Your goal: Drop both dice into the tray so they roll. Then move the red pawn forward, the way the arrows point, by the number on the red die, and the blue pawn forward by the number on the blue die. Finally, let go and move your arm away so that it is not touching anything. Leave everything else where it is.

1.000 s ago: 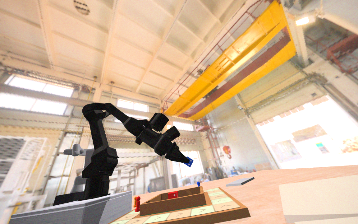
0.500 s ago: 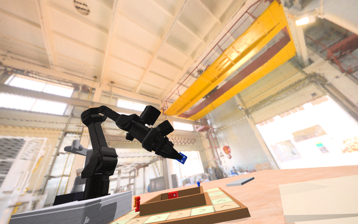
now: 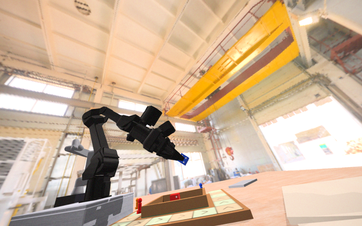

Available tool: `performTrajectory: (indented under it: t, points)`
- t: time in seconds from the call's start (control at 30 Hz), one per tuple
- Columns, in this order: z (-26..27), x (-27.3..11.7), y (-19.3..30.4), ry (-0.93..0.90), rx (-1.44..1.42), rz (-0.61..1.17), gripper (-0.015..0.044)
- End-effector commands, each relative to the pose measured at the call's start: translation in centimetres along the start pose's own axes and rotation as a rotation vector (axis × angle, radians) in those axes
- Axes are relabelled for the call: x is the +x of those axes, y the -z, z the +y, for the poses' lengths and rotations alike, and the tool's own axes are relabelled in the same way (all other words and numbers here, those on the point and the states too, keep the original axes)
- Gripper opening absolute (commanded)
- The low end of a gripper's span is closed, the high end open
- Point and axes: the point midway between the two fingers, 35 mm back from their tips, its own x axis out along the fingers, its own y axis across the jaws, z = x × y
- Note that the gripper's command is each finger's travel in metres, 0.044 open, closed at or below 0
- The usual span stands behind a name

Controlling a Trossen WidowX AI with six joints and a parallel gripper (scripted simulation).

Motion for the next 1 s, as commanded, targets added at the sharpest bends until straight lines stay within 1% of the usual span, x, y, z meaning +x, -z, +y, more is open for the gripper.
performTrajectory:
  t: [0.0,0.2,0.33,0.47,0.57,0.77,0.97]
  points:
    - [0.0,0.0,0.0,0.001,0.001,0.000,0.0079]
    - [0.0,-0.1,-0.2,0.001,0.001,0.000,0.0236]
    - [0.0,-2.5,-2.9,-0.002,-0.002,0.000,0.0341]
    - [0.0,-2.6,-3.0,-0.002,-0.003,0.001,0.0440]
    - [0.5,-2.1,-3.0,-0.018,0.011,0.076,0.0440]
    - [3.0,0.0,-2.7,-0.052,0.039,0.399,0.0440]
    - [5.7,1.5,-1.8,-0.031,0.021,0.719,0.0440]
